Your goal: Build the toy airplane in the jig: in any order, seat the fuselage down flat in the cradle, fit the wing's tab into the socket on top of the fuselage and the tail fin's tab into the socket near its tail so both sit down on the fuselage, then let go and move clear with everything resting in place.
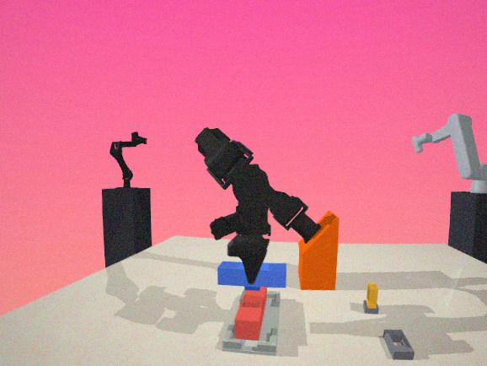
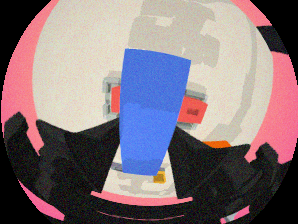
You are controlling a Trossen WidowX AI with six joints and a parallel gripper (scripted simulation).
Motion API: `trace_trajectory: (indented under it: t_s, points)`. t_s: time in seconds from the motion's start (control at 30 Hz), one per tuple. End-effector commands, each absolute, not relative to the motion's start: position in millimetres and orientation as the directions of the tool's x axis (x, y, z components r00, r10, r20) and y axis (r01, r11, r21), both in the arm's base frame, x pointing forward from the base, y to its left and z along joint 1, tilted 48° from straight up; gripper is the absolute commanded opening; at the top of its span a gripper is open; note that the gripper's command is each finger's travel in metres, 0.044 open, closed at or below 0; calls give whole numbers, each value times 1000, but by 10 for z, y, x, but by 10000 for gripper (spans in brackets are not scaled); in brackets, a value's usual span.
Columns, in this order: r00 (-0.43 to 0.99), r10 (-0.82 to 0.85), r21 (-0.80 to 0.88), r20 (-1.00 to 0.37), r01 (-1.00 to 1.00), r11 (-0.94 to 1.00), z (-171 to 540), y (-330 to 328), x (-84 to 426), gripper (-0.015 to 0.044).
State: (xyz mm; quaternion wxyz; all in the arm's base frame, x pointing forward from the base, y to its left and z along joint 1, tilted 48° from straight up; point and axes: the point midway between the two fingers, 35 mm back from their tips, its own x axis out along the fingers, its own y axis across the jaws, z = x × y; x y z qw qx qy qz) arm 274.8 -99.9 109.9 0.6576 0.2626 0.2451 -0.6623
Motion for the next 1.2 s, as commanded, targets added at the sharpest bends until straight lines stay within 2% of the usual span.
trace_trajectory:
  t_s: [0.0,1.17]
  points:
    - [4,-746,28,-666,999,-20,1108,-1009,2734,197]
    - [4,-746,29,-666,999,-20,1013,-1129,2741,197]
